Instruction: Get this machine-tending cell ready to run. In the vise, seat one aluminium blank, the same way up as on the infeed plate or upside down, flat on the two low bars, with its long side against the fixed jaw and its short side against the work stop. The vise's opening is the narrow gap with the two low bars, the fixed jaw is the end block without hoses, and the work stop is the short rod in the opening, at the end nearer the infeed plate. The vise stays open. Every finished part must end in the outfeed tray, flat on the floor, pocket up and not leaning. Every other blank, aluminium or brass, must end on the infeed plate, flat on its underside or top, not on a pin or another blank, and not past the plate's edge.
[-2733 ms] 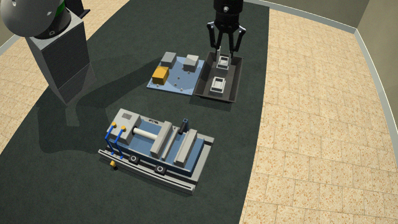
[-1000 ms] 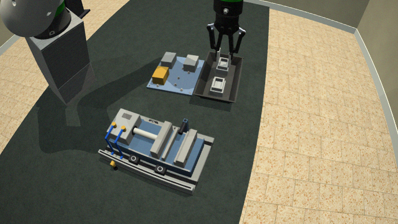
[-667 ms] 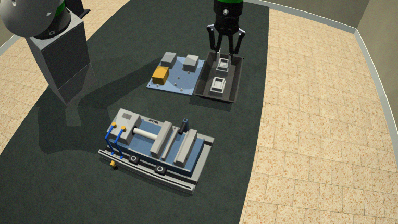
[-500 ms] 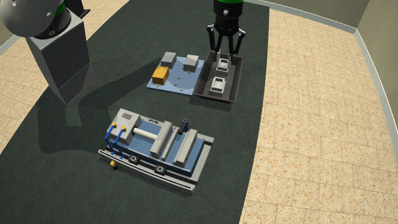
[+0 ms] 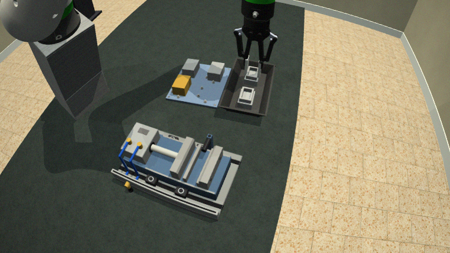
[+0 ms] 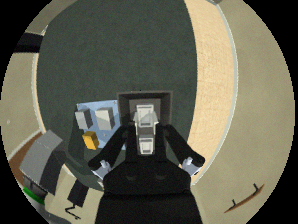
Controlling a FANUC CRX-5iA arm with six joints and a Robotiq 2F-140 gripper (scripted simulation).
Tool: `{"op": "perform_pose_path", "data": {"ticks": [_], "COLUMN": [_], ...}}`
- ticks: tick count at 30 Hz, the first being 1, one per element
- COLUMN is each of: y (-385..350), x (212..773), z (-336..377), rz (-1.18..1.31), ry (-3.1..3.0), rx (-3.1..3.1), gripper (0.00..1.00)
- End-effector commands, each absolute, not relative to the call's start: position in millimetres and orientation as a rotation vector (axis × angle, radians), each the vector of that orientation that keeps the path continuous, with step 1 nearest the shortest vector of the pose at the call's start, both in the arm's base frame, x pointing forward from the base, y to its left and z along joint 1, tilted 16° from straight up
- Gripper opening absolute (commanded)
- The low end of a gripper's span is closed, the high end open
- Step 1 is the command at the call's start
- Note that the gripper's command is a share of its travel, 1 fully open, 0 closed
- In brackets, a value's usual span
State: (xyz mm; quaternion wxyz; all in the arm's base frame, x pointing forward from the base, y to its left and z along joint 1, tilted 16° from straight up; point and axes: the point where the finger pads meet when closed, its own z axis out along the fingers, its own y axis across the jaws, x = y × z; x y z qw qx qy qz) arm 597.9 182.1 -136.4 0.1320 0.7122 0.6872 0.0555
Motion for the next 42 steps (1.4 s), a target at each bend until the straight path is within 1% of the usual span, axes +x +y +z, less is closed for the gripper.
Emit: {"op": "perform_pose_path", "data": {"ticks": [1, 28, 29, 42], "y": [182.3, 182.3, 182.3, 182.3], "x": [598.1, 598.1, 598.1, 598.1], "z": [-136.2, -136.2, -136.2, -136.2], "rz": [0.162, 0.162, 0.162, 0.162], "ry": [1.994, 1.994, 1.994, 1.994], "rx": [2.067, 2.067, 2.067, 2.067], "gripper": [0.00, 0.00, 0.40, 0.40]}}
